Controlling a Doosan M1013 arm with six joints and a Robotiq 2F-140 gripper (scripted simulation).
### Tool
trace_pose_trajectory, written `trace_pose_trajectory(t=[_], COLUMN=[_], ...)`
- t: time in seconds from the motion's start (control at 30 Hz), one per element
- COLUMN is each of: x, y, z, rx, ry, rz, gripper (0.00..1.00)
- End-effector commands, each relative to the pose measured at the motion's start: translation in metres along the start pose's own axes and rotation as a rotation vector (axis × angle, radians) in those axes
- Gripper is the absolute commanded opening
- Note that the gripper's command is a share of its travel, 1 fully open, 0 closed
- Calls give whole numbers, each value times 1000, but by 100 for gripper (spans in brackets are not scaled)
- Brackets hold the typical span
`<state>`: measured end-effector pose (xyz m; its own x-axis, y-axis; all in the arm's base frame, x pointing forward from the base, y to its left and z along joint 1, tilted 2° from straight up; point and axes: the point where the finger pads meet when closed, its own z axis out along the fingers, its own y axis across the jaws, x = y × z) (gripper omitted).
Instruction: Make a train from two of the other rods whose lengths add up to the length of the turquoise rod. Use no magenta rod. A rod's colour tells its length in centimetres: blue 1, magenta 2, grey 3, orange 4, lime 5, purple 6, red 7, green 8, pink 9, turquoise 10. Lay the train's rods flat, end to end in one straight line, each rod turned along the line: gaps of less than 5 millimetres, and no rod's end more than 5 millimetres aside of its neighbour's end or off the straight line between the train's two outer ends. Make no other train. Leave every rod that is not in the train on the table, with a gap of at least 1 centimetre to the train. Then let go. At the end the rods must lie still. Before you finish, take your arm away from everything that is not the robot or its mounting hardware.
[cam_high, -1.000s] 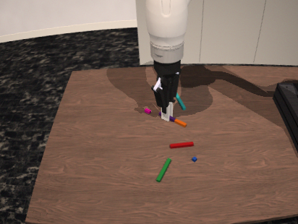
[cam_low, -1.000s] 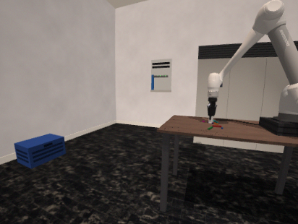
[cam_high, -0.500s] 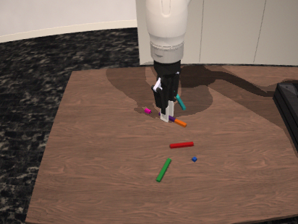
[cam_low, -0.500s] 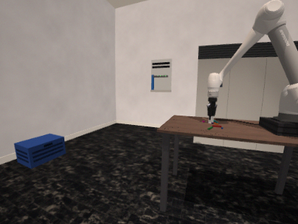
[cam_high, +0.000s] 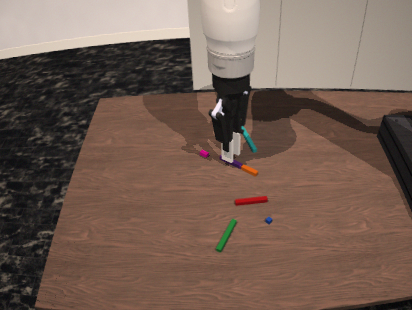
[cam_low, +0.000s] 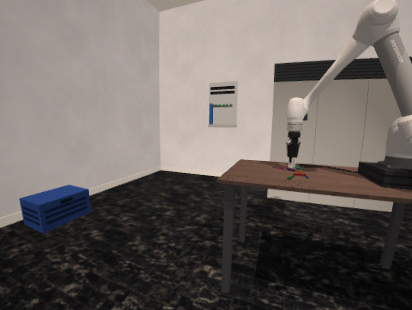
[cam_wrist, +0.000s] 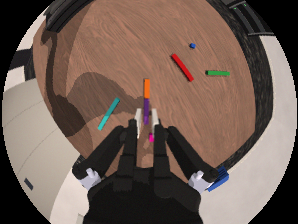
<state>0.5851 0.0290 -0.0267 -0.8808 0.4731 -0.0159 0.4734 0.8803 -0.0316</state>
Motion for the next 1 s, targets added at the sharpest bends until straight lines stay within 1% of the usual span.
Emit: trace_pose_trajectory(t=[0.0, 0.2, 0.33, 0.43, 0.63, 0.67, 0.97], x=[0, 0, 0, 0, 0, 0, 0], y=[0, 0, 0, 0, 0, 0, 0], z=[-11, -44, -60, -67, -69, -69, -69], rx=[0, 0, 0, 0, 0, 0, 0], ry=[0, 0, 0, 0, 0, 0, 0], rz=[0, 0, 0, 0, 0, 0, 0], gripper=[15, 15, 15, 15, 15, 100, 100])
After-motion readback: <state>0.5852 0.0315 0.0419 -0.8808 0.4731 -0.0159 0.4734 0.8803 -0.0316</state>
